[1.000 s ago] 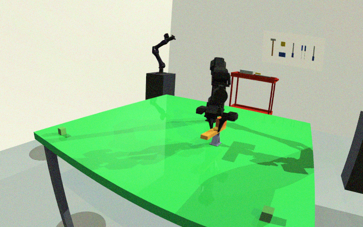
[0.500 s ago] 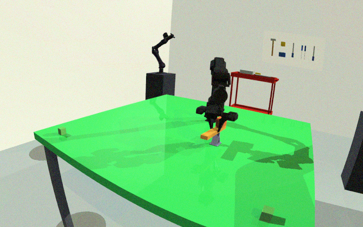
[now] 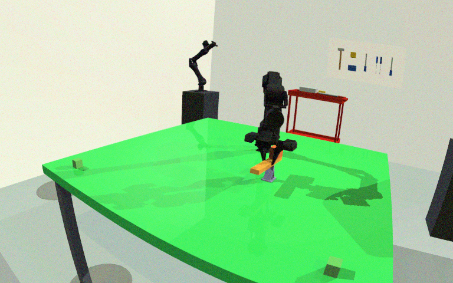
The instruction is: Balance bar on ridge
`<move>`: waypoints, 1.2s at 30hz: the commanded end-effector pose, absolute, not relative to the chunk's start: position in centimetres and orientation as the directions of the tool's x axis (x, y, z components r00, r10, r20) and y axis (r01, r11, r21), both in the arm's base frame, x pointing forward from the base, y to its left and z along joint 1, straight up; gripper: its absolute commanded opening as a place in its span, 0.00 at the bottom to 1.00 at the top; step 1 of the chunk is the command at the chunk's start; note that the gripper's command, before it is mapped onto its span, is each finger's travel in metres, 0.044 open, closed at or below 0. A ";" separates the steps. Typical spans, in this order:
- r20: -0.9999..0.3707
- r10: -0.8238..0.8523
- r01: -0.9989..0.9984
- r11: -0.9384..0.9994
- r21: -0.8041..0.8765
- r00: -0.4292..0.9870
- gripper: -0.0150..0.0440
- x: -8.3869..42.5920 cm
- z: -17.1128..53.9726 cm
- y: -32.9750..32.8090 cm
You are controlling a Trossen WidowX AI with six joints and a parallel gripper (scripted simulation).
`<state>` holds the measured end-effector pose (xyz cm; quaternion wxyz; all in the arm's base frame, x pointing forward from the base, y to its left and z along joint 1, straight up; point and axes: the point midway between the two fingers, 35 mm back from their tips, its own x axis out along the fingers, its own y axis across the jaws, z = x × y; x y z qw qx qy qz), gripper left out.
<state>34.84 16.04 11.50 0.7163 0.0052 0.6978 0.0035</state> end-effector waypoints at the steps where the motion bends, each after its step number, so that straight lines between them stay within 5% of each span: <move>1: -1.000 0.013 0.005 1.000 0.013 0.028 0.25 34.9 11.4 16.1; 36: -1.000 0.013 0.005 1.000 0.013 0.028 0.25 34.9 11.1 16.1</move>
